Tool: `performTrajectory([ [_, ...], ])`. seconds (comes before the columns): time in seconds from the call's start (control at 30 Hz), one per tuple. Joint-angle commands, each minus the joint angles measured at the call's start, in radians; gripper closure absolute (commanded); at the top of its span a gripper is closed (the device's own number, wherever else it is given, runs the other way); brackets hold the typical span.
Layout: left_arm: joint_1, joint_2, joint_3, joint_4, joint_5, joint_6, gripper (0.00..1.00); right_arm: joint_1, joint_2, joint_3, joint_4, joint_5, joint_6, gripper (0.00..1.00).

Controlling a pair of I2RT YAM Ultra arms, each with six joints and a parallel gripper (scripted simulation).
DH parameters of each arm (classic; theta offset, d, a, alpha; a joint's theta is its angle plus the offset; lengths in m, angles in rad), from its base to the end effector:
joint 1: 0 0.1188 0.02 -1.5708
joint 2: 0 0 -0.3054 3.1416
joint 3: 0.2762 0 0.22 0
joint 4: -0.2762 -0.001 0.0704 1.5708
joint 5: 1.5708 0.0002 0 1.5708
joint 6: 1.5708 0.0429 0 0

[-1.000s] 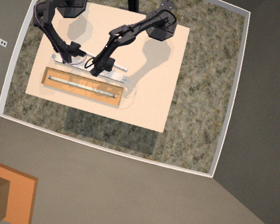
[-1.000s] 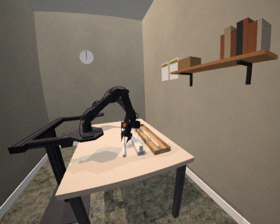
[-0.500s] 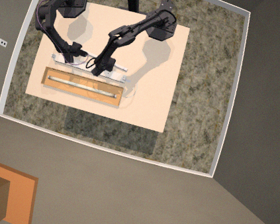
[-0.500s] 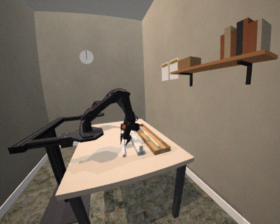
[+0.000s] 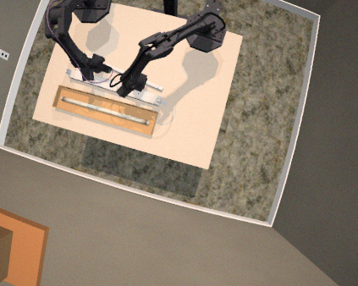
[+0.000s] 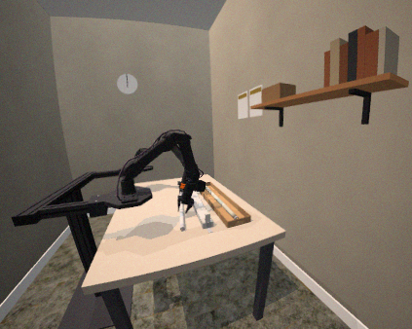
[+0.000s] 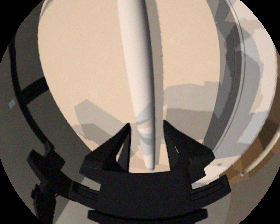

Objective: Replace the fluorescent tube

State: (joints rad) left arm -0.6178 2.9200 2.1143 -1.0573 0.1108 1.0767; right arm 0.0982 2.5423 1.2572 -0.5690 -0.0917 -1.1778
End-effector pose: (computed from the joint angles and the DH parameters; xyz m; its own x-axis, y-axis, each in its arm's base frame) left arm 0.3851 -0.2782 -0.0334 0.1138 0.9926 0.0434 0.9479 -0.0954 -0.3038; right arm 0.3554 0.0400 -0.0037 -0.2993 -0.9538 0.0258 -0.9103 0.2935 0.2919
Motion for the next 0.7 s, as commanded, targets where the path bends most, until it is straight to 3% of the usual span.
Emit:
performTrajectory([
  [0.0, 0.003, -0.003, 0.029, -0.009, 0.016, 0.003, 0.89, 0.000, -0.037, 0.004, 0.005, -0.017, -0.009, 0.51],
  [0.33, 0.003, -0.003, 0.029, -0.009, 0.016, 0.003, 0.89, 0.000, -0.037, 0.004, 0.005, -0.017, -0.009, 0.51],
  [0.37, 0.003, -0.003, 0.029, -0.009, 0.016, 0.003, 0.89, 0.000, -0.037, 0.004, 0.005, -0.017, -0.009, 0.89],
  [0.67, 0.003, -0.003, 0.029, -0.008, 0.016, 0.003, 0.89, 0.000, -0.037, 0.004, 0.005, -0.018, -0.005, 0.89],
])
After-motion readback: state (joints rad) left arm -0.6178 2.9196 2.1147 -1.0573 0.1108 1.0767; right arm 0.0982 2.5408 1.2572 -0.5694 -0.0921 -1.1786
